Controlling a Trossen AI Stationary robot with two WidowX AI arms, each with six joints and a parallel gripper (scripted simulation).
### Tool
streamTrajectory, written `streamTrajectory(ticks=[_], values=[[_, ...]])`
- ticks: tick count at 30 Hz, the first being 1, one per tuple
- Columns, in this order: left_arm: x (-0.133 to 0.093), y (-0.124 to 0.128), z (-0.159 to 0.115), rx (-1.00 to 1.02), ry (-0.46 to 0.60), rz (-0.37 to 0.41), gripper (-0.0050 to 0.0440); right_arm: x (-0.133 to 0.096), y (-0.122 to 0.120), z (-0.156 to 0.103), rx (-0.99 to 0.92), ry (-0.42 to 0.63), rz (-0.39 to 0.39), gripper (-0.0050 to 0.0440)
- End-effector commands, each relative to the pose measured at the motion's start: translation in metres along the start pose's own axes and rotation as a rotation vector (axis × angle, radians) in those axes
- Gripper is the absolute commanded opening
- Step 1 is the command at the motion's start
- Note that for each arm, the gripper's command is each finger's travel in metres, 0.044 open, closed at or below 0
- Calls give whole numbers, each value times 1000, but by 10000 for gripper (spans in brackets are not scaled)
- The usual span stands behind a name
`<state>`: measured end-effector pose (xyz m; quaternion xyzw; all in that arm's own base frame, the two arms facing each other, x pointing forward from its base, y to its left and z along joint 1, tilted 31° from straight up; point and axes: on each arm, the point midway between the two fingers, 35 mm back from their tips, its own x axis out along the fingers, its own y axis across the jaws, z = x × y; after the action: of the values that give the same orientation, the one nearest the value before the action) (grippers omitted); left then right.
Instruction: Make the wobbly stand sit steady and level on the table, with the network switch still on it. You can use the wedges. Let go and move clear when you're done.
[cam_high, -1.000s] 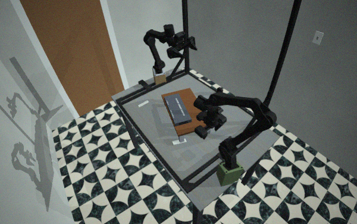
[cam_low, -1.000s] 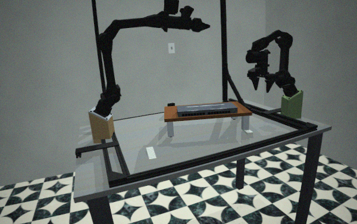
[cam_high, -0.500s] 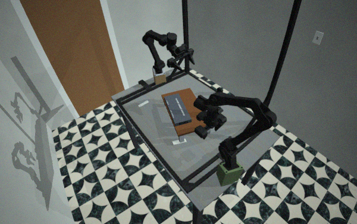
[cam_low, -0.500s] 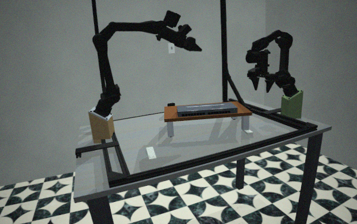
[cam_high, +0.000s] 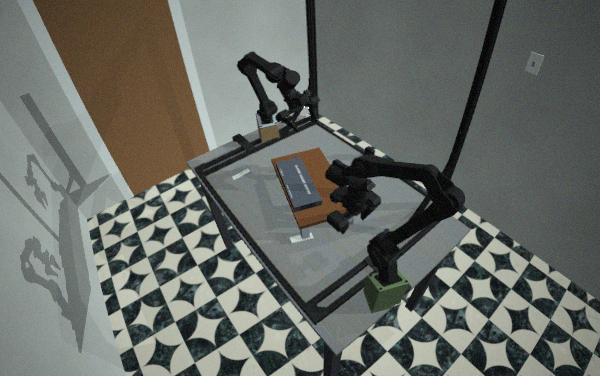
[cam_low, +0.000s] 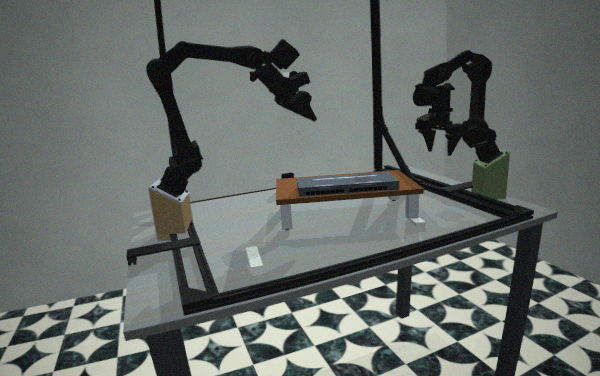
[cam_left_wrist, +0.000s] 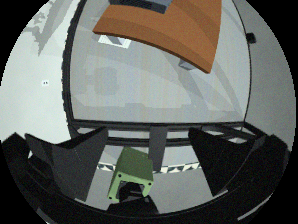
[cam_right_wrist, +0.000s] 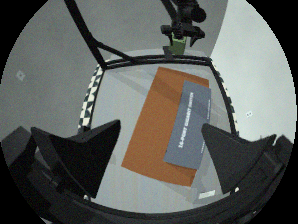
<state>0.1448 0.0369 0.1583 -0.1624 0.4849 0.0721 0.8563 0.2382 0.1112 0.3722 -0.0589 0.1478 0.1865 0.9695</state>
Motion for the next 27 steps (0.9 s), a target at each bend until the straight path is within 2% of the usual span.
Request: streamTrajectory(ticks=[1,7,14,24,27], values=[[0,0,0,0,0,0,440,0,-2,-45,-11,129,-13,440],[0,0,0,0,0,0,440,-10,-6,-123,-36,357,-34,440],[0,0,0,0,0,0,440,-8,-5,-126,-44,380,-31,440],[0,0,0,0,0,0,440,-49,-14,-246,-86,745,-72,440],[0,0,0,0,0,0,440,-49,-14,-246,-86,745,-72,440]])
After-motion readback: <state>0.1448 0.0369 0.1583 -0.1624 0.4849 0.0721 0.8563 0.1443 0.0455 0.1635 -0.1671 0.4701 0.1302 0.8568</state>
